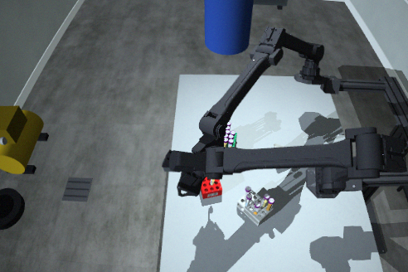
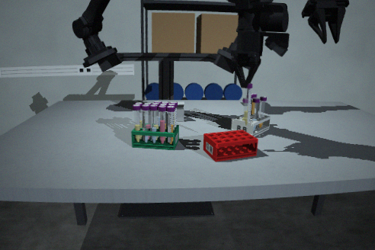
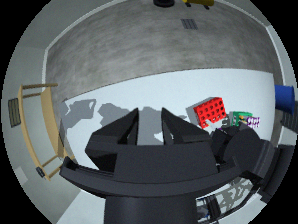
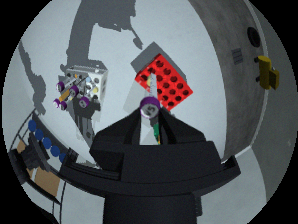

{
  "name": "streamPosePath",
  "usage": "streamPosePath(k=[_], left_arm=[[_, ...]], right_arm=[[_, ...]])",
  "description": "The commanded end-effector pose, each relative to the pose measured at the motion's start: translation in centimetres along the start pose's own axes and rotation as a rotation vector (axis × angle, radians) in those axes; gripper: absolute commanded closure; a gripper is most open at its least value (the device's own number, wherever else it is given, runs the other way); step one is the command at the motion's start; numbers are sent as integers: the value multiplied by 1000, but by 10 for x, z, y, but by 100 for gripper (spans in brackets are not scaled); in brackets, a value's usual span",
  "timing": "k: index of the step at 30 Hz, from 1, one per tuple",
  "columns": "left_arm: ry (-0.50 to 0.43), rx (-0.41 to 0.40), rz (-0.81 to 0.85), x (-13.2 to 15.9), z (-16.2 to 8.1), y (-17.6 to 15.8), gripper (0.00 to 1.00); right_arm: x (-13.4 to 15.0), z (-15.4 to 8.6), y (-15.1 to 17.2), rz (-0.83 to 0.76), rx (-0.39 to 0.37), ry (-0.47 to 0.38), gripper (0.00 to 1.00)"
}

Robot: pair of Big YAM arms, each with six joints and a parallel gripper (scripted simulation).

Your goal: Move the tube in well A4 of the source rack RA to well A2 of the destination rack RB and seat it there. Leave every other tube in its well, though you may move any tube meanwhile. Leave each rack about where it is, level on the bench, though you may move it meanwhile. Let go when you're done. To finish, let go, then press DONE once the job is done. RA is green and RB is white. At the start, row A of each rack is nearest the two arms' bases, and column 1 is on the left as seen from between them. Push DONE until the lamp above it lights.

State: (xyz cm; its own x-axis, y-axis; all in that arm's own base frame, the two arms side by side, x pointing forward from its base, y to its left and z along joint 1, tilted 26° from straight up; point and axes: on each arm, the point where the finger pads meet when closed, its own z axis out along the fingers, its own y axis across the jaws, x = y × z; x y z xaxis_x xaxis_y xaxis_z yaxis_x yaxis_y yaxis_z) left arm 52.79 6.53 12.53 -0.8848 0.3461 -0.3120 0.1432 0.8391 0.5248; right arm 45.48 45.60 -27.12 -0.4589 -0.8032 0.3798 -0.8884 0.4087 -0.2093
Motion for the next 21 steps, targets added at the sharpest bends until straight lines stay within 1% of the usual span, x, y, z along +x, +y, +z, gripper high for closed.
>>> streamPosePath(k=[1, 2, 7, 8, 9, 11, 15, 16, 21], left_arm=[[-31, -11, -13, -15, -8, 8, 70], [-31, -11, -13, -15, -8, 8, 70], [-31, -11, -13, -15, -8, 8, 70], [-31, -11, -13, -15, -8, 8, 70], [-31, -11, -13, -15, -8, 8, 70], [-31, -11, -13, -15, -8, 8, 70], [-31, -11, -13, -15, -8, 8, 70], [-31, -11, -13, -15, -8, 8, 70], [-31, -11, -13, -15, -8, 8, 70]], right_arm=[[-17, -20, -1, 6, 8, -39, 100], [-16, -15, 0, 5, 6, -33, 100], [-15, -13, 3, 3, 6, -28, 100], [-4, 1, 9, -7, 1, 5, 100], [-2, 1, 11, -7, 1, 5, 100], [-7, -8, 9, -1, 6, -22, 100], [-6, -4, 9, -2, 5, -17, 100], [-18, -17, 2, 10, 10, -51, 100], [-17, -12, 1, 6, 7, -37, 100]])
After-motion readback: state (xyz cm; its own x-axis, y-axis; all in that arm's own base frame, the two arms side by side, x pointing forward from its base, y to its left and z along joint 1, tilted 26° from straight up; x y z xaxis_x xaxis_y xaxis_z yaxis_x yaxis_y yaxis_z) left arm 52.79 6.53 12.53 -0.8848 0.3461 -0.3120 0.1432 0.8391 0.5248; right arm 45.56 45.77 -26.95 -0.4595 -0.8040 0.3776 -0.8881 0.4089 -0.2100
